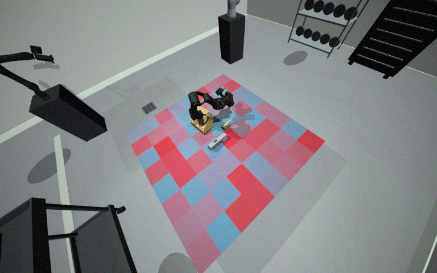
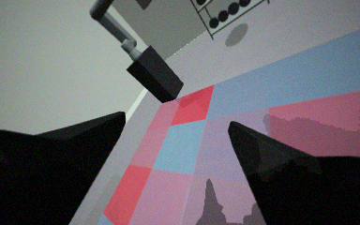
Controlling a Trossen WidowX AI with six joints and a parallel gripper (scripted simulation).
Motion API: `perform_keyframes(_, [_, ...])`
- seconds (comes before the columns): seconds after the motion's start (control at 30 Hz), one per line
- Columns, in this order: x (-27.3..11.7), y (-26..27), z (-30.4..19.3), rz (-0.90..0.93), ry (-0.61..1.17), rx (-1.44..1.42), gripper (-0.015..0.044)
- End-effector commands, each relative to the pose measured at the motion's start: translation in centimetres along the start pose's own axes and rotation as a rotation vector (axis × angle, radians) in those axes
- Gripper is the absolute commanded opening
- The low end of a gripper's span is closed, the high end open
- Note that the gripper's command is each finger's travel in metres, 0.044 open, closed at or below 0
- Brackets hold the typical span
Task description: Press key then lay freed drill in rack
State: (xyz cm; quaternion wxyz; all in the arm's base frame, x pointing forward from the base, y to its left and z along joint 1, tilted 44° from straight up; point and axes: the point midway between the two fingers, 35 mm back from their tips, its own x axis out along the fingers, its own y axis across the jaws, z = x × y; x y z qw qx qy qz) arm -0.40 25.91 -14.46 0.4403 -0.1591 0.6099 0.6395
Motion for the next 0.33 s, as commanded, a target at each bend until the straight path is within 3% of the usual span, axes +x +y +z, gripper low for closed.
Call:
perform_keyframes(0.0, [-2.6,8.0,-0.4,0.410,-0.113,-0.049,0.0440])
perform_keyframes(0.13, [-4.5,11.2,-1.5,0.585,-0.112,-0.092,0.0440])
perform_keyframes(0.3, [-4.6,11.3,-1.6,0.593,-0.112,-0.094,0.0440])
